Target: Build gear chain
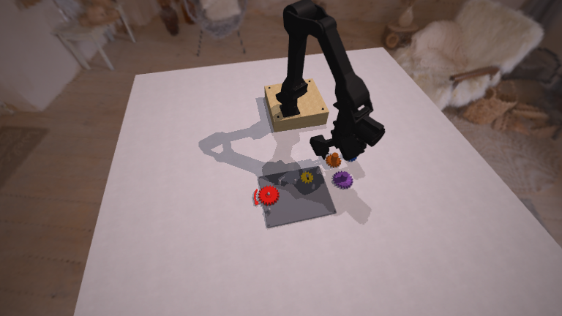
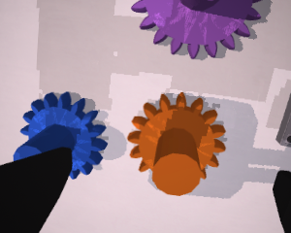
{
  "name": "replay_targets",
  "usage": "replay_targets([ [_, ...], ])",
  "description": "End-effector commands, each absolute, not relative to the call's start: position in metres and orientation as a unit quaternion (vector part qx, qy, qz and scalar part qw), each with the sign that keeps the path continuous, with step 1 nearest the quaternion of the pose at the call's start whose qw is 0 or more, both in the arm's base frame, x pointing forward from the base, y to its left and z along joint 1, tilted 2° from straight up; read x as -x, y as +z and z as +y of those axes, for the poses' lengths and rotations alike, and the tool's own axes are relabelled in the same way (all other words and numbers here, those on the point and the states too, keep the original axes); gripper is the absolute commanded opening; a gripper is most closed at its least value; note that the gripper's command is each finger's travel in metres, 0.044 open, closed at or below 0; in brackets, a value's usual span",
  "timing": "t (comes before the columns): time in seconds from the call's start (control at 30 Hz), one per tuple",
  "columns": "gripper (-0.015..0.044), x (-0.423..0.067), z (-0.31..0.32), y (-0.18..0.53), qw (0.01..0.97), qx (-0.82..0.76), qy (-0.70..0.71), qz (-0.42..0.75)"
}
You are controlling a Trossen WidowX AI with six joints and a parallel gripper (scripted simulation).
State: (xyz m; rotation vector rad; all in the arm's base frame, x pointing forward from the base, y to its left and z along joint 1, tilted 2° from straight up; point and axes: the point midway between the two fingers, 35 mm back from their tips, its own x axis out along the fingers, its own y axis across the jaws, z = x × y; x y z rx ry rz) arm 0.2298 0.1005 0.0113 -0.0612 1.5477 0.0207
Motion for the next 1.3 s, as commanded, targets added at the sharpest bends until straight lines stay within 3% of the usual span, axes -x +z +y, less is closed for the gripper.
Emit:
replay_targets([
  [0.0, 0.0440, -0.228, 0.099, 0.004, 0.713, 0.029, 0.007, 0.701],
  [0.27, 0.0440, -0.228, 0.099, 0.000, 0.713, 0.029, 0.007, 0.701],
  [0.73, 0.0072, -0.228, 0.099, 0.000, 0.713, 0.029, 0.007, 0.701],
  [1.0, 0.0000, -0.228, 0.099, 0.000, 0.713, 0.029, 0.007, 0.701],
  [1.27, 0.0000, -0.232, 0.101, 0.015, 0.713, 0.029, 0.007, 0.701],
])
